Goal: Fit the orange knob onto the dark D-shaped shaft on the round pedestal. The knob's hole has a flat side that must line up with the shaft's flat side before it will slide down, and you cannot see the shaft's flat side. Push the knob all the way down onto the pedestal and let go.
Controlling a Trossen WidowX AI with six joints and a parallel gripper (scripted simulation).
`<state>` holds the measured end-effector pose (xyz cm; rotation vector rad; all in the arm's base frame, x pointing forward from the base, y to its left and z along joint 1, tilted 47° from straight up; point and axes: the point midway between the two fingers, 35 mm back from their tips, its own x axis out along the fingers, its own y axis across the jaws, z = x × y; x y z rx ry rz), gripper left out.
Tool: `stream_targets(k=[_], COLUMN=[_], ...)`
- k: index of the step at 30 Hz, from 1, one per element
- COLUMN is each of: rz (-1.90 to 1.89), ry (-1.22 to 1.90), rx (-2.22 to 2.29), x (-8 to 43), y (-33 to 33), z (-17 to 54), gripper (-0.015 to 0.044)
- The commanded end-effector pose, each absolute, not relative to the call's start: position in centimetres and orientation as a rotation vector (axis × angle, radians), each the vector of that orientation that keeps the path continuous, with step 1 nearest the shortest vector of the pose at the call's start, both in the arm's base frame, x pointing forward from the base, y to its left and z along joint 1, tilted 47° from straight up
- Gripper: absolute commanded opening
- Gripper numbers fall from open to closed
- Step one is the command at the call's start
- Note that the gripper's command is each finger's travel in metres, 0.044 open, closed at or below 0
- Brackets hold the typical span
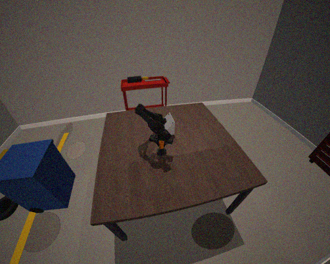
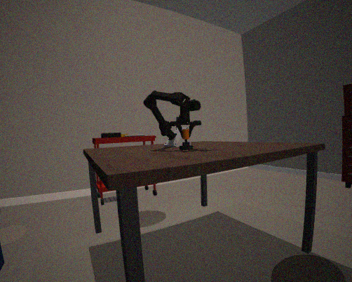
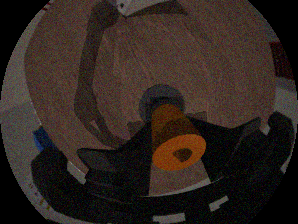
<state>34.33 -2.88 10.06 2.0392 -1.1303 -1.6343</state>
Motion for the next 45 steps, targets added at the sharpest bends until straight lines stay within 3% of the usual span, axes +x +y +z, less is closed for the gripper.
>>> stream_targets(k=[1,45], rz=[-1.635,-1.647], ry=[-1.110,-1.056], rx=[2.030,1.997], x=[34.18,34.49], y=[-2.98,-2.80], z=[9.98,10.35], gripper=[0.0000,0.0000])
